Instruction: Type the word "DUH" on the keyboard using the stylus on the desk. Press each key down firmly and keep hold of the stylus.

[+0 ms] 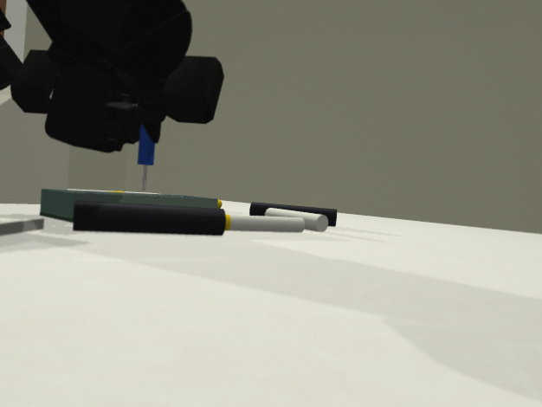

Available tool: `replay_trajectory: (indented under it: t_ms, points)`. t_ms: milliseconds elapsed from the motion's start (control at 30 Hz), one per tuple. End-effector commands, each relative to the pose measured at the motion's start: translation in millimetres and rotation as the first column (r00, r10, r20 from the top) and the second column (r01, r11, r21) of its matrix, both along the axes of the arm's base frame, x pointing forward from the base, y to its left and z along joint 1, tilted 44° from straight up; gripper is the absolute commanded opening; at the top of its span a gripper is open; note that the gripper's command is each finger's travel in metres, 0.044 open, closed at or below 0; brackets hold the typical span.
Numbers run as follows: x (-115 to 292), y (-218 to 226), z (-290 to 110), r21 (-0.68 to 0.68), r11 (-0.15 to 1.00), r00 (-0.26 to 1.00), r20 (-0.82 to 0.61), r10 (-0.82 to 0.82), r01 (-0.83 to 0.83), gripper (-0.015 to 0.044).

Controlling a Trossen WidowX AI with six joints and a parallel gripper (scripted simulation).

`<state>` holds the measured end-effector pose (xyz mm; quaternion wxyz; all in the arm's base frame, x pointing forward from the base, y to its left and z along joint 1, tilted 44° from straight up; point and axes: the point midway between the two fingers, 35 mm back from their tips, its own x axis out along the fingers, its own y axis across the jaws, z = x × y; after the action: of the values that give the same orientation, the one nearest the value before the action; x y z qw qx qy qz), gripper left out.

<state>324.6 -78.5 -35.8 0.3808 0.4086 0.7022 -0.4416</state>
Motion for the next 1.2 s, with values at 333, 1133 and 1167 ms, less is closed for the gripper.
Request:
replay_trajectory:
  t_ms: [333, 1133, 1167]
  points:
    - [-0.1, -4.2, -4.5, -0.002, 1.0, 1.0, 0.001, 0.006, -0.006, 0.0081]
    - [-1.2, -8.8, -8.4, -0.002, 1.0, 1.0, 0.0, 0.006, -0.006, 0.0081]
    - [-1.3, -9.0, -8.6, -0.002, 1.0, 1.0, 0.0, 0.006, -0.006, 0.0081]
